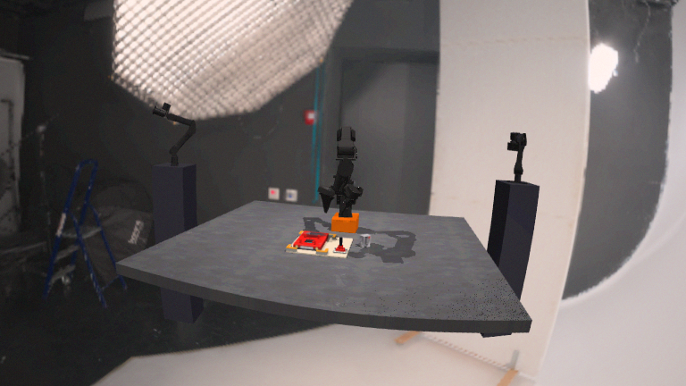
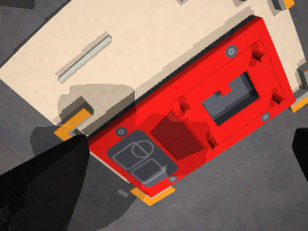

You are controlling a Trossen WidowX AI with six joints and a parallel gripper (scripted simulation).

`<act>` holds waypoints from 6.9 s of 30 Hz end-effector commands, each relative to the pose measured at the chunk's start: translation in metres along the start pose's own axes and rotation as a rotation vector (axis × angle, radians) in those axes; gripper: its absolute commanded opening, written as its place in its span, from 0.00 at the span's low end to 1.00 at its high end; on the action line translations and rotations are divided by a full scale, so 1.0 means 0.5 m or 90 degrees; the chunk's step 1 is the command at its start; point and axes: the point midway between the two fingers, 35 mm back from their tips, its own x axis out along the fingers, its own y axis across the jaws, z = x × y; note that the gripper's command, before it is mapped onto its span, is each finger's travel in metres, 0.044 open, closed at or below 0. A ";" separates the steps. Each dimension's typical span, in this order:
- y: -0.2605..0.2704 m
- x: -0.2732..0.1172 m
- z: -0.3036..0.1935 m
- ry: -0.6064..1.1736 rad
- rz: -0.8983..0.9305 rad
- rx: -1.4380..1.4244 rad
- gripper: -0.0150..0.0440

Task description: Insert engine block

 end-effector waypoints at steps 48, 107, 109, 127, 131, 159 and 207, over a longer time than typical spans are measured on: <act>0.217 0.149 0.199 -0.061 0.133 0.162 1.00; 0.196 0.041 0.210 -0.062 0.134 0.163 0.25; 0.194 0.029 0.209 -0.062 0.134 0.163 0.25; 0.186 -0.081 0.187 -0.062 0.134 0.163 0.25; 0.189 -0.061 0.190 -0.062 0.134 0.163 0.25; 0.205 -0.021 0.163 -0.379 0.097 0.198 0.25; 0.243 0.158 0.170 -0.517 0.069 0.204 0.25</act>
